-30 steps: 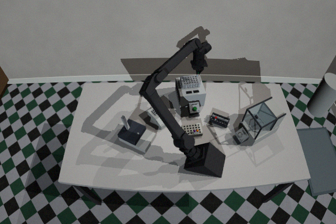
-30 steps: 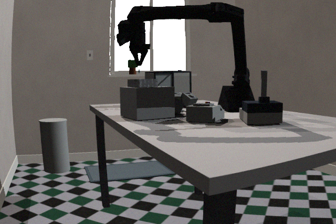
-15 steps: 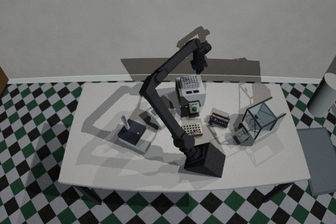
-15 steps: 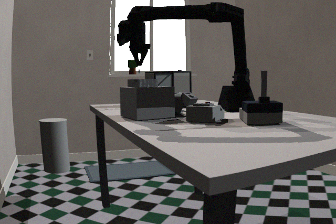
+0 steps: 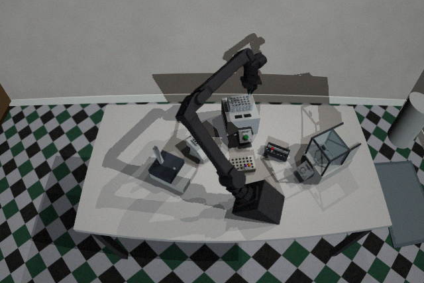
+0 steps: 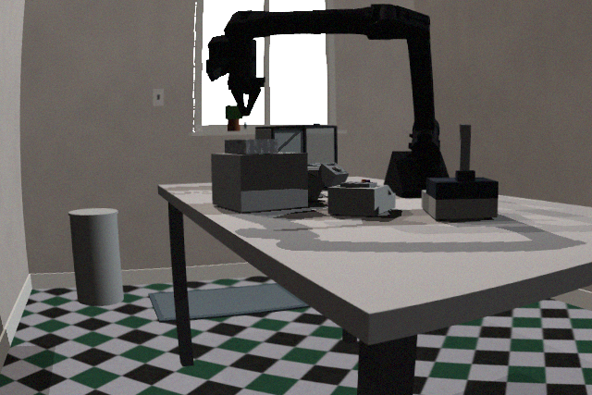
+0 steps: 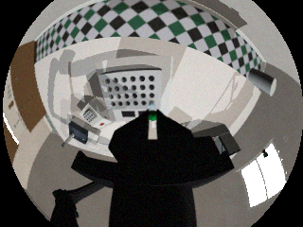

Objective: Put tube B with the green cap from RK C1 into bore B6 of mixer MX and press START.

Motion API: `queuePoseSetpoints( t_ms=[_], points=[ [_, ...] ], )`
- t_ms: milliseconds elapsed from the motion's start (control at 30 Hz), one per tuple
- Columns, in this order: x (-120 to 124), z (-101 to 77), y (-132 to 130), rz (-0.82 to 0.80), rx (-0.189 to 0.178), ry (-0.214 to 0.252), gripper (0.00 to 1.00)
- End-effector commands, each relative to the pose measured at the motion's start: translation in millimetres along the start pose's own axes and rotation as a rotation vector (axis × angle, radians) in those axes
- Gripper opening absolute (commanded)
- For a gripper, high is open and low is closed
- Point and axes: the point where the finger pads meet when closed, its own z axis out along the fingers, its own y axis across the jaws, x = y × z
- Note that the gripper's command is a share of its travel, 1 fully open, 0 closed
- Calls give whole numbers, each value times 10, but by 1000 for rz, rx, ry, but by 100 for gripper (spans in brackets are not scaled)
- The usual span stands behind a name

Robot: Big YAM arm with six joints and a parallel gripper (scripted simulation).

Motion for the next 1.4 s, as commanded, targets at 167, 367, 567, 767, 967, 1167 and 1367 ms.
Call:
queuePoseSetpoints(
  t_ms=[167, 367, 567, 767, 967, 1167, 1367],
  points=[
    [-101, -23, 133, -44, 14, -11, 9],
    [-94, -20, 135, -42, 13, -10, 9],
    [-98, -22, 133, -43, 13, -10, 9],
    [-92, -18, 132, -43, 12, -10, 9],
    [-145, -63, 137, -54, 21, -18, 9],
    [-87, 13, 121, -32, 12, -10, 9],
    [-92, 112, 125, -31, 11, -11, 9]
  ],
)
